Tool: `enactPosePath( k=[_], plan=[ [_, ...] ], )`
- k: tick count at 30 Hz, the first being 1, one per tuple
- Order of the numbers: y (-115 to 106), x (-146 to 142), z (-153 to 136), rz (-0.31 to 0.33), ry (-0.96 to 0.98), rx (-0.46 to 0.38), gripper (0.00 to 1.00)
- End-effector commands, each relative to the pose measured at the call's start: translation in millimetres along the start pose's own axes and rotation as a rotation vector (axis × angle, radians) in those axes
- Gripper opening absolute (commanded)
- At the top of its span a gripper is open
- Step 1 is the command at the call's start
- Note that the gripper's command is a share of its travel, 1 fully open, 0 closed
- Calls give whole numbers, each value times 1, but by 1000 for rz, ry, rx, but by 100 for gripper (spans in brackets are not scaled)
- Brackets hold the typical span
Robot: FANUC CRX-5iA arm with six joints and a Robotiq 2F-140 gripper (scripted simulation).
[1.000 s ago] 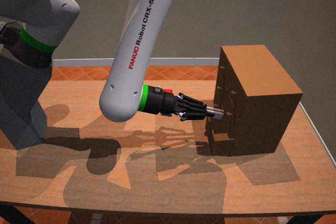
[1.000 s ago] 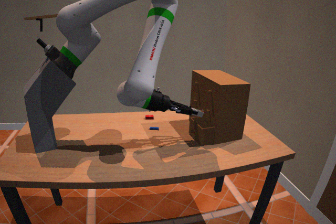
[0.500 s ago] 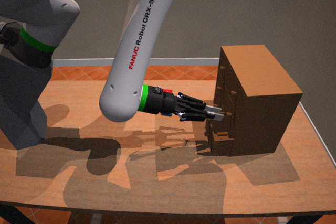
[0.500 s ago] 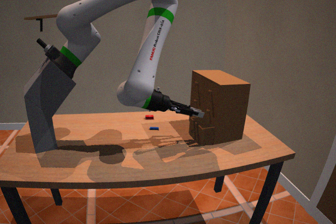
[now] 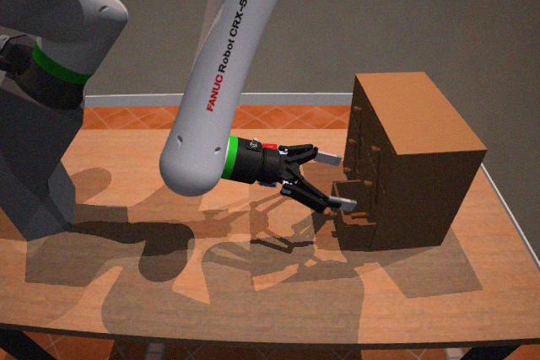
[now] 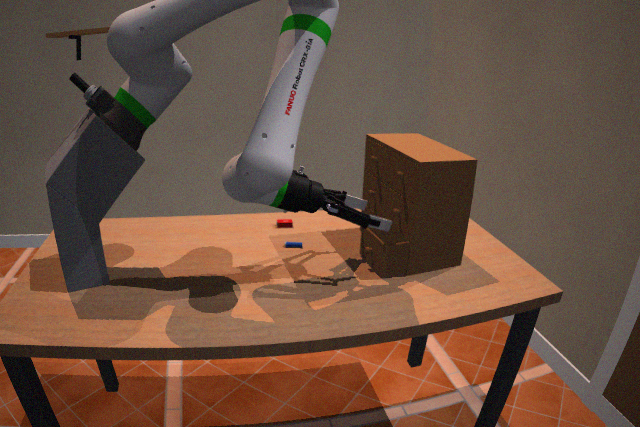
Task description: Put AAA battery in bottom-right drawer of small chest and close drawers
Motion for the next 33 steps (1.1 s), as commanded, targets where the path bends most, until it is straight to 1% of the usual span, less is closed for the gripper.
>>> enactPosePath(
  k=[1,6,10,14,21,23,33],
  plan=[
    [-1,0,0,0,0,0,100],
    [-4,0,1,0,0,0,100],
    [-15,0,5,0,0,0,100],
    [-34,0,10,0,0,0,100],
    [-73,0,22,0,0,0,100],
    [-73,0,22,0,0,0,100],
    [-127,-1,38,0,0,0,100]
  ],
)
Point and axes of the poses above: the point where the finger pads meet when closed, its own y axis out along the fingers, its own x axis across the jaws, z = x × y, the point moved 9 cm from there along -y, back along the fingers, and after that the axes turned 1 degree about y, right-handed, at the moved point
